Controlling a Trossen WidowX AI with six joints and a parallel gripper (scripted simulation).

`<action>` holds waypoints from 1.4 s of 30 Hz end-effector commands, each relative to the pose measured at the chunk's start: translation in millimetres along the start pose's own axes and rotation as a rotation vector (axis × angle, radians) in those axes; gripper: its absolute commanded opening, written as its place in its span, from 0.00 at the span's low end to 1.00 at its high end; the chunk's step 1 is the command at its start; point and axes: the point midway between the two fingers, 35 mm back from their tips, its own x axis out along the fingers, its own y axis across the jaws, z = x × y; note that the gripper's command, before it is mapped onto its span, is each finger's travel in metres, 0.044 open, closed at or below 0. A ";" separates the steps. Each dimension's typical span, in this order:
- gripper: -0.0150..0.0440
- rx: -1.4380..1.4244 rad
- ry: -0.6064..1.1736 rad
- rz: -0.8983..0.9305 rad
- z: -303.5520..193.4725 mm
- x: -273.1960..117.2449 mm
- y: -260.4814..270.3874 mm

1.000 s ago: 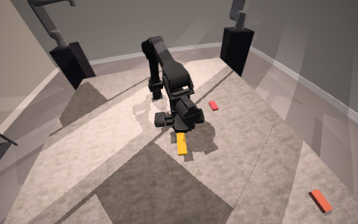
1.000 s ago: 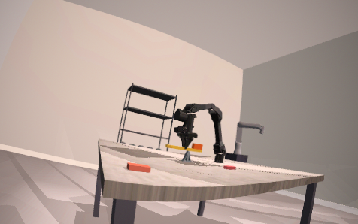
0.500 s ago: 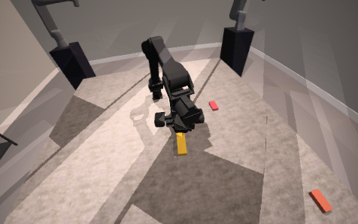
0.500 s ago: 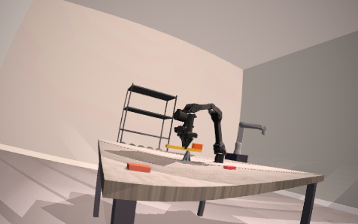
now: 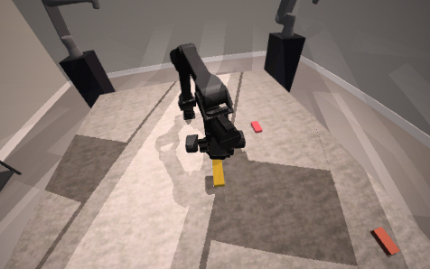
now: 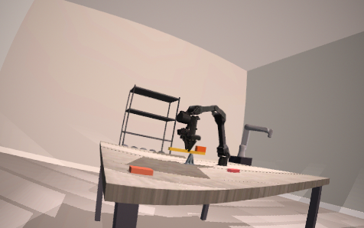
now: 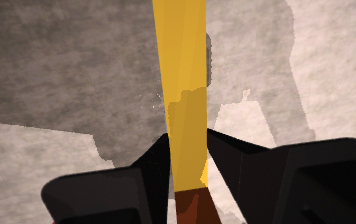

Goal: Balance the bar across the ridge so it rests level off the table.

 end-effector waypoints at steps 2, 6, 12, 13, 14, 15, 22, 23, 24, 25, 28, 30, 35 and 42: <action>0.43 0.000 0.000 0.000 0.0 0.1 0.0; 0.54 0.000 0.000 0.000 0.0 0.1 0.0; 0.54 0.000 0.000 0.000 0.0 0.1 0.0; 0.54 0.000 0.000 0.000 0.0 0.1 0.0; 0.54 0.000 0.000 0.000 0.0 0.1 0.0; 0.54 0.000 0.000 0.000 0.0 0.1 0.0; 0.54 0.000 0.000 0.000 0.0 0.1 0.0; 0.54 0.000 0.000 0.000 0.0 0.1 0.0; 0.54 0.000 0.000 0.000 0.0 0.1 0.0; 0.54 0.000 0.000 0.000 0.0 0.1 0.0; 0.54 0.000 0.000 0.000 0.0 0.1 0.0; 0.54 0.000 0.000 0.000 0.0 0.1 0.0; 0.54 0.000 0.000 0.000 0.0 0.1 0.0; 0.55 0.000 0.000 0.000 0.0 0.1 0.0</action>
